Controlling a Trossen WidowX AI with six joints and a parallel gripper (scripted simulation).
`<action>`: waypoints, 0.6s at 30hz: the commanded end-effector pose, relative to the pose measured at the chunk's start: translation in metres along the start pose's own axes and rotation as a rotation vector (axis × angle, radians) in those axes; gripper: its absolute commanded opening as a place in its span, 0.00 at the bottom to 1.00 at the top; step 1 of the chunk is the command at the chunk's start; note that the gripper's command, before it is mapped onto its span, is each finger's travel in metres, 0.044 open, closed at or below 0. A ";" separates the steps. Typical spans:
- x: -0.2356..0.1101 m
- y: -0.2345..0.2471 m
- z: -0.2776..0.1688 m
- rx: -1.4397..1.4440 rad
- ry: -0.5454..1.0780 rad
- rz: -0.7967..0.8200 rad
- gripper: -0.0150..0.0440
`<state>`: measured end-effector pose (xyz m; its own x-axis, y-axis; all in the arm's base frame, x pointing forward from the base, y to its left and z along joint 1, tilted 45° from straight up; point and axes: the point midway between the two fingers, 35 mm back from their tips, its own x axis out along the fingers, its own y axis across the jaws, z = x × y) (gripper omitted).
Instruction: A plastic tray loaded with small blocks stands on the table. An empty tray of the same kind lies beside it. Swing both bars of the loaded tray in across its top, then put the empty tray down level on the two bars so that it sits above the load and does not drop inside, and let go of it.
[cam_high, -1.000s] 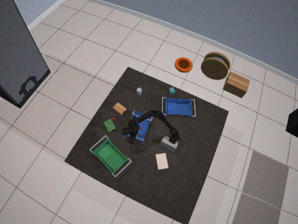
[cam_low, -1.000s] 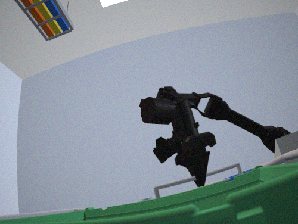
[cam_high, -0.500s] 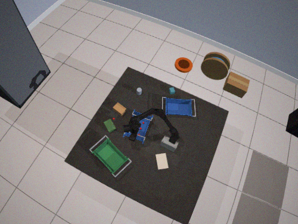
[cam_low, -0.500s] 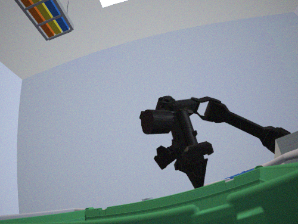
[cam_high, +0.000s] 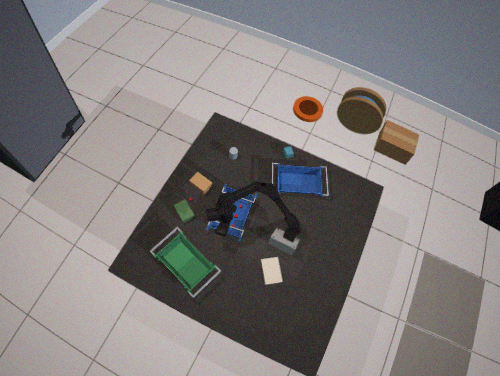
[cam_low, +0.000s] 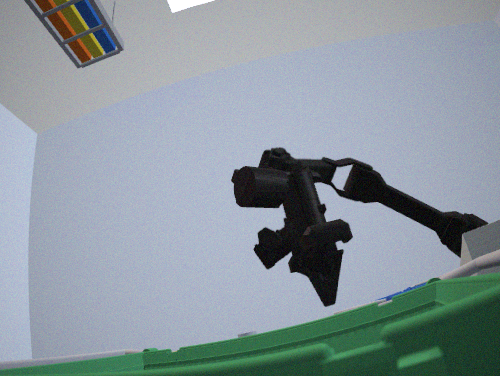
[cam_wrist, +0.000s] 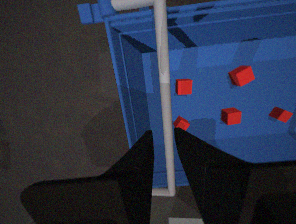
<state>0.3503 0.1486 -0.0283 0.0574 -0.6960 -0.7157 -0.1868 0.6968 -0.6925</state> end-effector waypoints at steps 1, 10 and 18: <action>0.000 0.000 0.000 -0.002 -0.002 0.000 0.40; 0.000 0.000 0.000 -0.002 -0.002 0.000 0.40; 0.000 0.000 0.000 -0.002 -0.002 0.000 0.25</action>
